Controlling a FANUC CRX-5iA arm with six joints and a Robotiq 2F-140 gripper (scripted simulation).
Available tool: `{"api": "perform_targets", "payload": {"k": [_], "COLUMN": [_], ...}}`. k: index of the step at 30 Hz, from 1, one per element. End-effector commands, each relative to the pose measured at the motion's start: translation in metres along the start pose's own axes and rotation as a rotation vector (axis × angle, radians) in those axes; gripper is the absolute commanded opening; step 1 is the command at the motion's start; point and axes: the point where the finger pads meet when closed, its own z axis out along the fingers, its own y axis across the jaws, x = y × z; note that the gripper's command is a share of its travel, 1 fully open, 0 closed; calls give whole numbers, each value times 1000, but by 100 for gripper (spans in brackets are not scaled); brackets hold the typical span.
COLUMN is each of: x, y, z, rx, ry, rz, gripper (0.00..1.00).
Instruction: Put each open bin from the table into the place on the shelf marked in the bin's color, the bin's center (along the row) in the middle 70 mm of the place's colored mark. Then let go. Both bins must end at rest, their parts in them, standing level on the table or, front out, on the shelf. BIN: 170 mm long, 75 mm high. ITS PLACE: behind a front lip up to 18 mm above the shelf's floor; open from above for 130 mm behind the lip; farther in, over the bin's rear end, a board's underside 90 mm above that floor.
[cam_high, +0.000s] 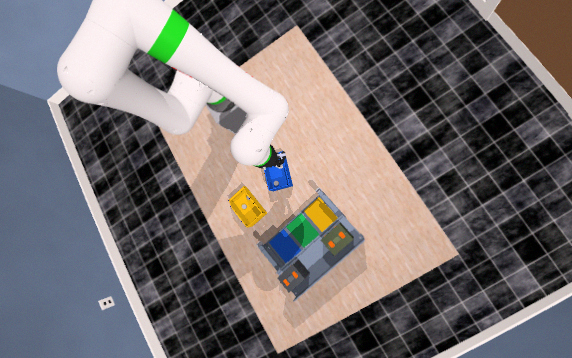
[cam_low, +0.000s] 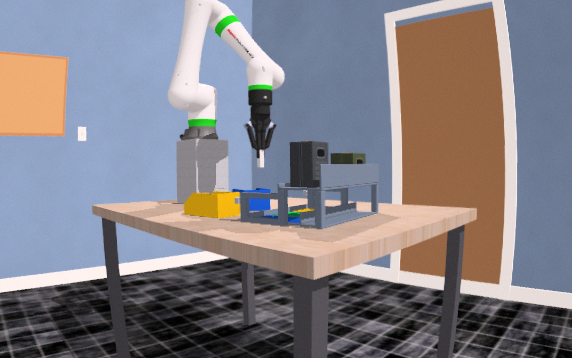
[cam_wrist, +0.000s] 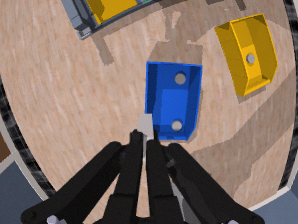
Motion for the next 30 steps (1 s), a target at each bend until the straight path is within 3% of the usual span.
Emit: {"api": "perform_targets", "payload": {"k": [1,16,17,30], "x": [0,0,0,0], "y": [0,0,0,0], "z": [0,0,0,0], "rx": [0,0,0,0], "ry": [0,0,0,0], "rz": [0,0,0,0], "gripper": [0,0,15,15]}}
